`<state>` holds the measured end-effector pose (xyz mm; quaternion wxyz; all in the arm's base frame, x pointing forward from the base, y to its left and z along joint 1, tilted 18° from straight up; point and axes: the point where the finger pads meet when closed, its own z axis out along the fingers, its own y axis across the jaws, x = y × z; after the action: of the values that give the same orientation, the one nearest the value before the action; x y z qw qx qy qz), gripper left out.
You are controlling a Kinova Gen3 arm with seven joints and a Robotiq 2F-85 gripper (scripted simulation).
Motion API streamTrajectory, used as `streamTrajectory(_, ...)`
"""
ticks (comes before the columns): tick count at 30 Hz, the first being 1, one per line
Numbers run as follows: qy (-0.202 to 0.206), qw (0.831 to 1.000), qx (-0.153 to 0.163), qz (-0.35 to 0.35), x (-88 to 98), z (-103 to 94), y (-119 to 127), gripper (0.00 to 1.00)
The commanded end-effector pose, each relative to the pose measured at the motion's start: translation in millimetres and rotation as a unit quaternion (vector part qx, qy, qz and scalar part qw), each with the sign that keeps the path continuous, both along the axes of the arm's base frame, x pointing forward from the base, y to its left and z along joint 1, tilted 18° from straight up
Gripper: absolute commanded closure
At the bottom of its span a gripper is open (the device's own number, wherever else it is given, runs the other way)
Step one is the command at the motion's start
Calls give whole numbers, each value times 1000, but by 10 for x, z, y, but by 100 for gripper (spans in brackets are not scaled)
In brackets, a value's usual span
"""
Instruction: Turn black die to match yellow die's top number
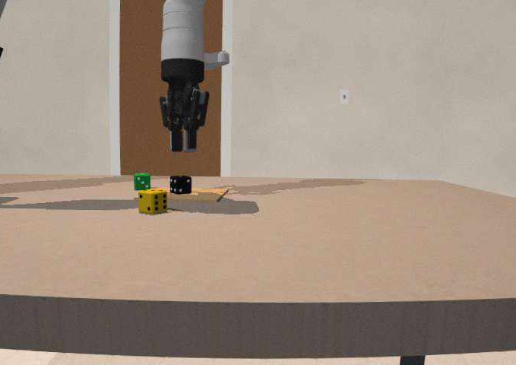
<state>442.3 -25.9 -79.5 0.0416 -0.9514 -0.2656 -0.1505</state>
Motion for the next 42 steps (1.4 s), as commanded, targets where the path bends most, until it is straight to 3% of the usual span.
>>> streamTrajectory(1,3,1000,0,3,-13,-69,29,54)
streamTrajectory(21,3,1000,0,3,43,-302,71,54)
streamTrajectory(42,3,1000,0,3,50,-333,76,54)
